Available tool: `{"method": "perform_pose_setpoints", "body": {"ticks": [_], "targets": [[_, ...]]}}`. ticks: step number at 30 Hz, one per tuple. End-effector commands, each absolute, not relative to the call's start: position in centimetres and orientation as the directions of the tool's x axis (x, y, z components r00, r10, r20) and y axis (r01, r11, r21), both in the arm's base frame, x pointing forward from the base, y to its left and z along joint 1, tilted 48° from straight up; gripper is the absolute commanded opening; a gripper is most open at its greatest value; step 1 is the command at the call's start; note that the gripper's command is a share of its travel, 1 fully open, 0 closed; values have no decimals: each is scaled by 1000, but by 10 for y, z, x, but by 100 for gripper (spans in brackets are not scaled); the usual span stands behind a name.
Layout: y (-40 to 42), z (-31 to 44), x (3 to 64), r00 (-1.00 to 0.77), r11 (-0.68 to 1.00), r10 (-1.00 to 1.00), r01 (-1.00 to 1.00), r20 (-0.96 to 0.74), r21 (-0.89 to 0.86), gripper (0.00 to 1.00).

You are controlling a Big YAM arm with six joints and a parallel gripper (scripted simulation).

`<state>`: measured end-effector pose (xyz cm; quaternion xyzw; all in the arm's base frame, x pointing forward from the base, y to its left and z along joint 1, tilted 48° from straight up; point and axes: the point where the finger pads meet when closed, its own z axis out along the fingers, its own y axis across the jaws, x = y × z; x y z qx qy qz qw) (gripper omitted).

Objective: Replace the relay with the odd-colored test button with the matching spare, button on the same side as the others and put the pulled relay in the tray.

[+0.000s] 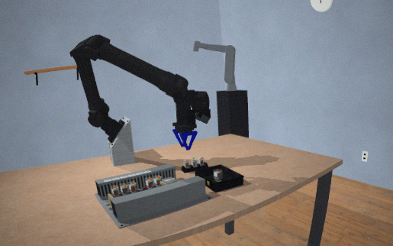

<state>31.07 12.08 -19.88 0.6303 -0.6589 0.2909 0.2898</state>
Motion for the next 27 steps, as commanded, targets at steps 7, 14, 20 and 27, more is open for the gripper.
{"method": "perform_pose_setpoints", "body": {"ticks": [7, 14, 20, 27], "targets": [[133, -197, 330, -72, 43, -689, -997, 721, -59, 59], [135, -198, 333, -72, 43, -689, -997, 721, -58, 59], [137, -198, 334, -70, 40, -689, -998, 721, -58, 59], [137, -199, 334, -69, 39, -689, -998, 721, -58, 59]]}}
